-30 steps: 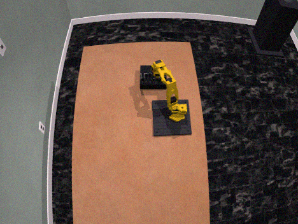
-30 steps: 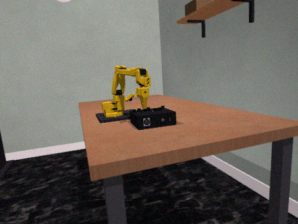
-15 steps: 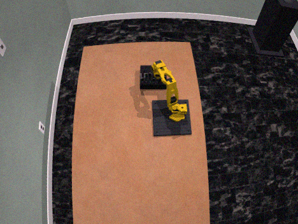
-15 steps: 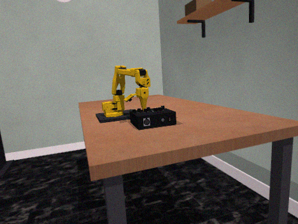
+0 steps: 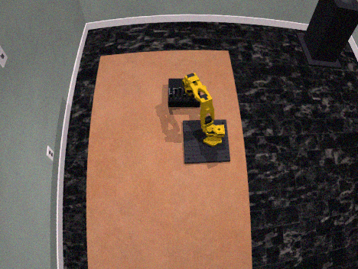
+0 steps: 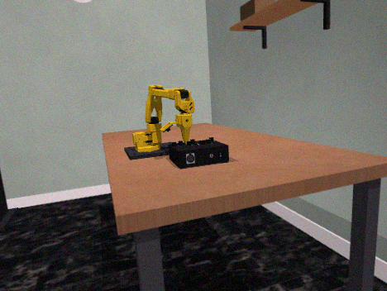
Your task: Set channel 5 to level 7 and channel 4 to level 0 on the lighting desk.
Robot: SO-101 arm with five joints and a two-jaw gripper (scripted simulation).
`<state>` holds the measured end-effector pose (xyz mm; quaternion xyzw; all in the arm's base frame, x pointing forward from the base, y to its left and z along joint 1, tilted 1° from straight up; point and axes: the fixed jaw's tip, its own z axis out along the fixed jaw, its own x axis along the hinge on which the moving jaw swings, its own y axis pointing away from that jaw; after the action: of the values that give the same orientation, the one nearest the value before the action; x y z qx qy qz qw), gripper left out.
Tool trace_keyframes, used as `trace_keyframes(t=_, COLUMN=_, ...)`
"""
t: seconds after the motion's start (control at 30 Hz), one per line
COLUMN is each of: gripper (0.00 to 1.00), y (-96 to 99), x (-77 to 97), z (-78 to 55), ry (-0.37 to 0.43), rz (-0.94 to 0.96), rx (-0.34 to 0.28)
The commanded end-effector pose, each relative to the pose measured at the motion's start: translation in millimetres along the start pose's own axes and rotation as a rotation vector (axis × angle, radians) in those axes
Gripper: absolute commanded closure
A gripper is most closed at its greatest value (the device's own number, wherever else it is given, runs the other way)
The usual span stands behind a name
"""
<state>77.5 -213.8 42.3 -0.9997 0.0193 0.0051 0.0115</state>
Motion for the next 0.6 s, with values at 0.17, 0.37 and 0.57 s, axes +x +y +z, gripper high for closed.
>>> trace_keyframes(t=0.17, gripper=1.00, y=-0.3, x=1.9, z=-1.6, ry=0.004, rz=0.004, rx=-0.007)
trace_keyframes(t=0.37, gripper=1.00, y=1.0, x=4.2, z=-2.8, ry=0.004, rz=0.004, rx=-0.007)
trace_keyframes(t=0.57, gripper=1.00, y=1.2, x=4.4, z=-3.0, ry=0.004, rz=0.004, rx=-0.007)
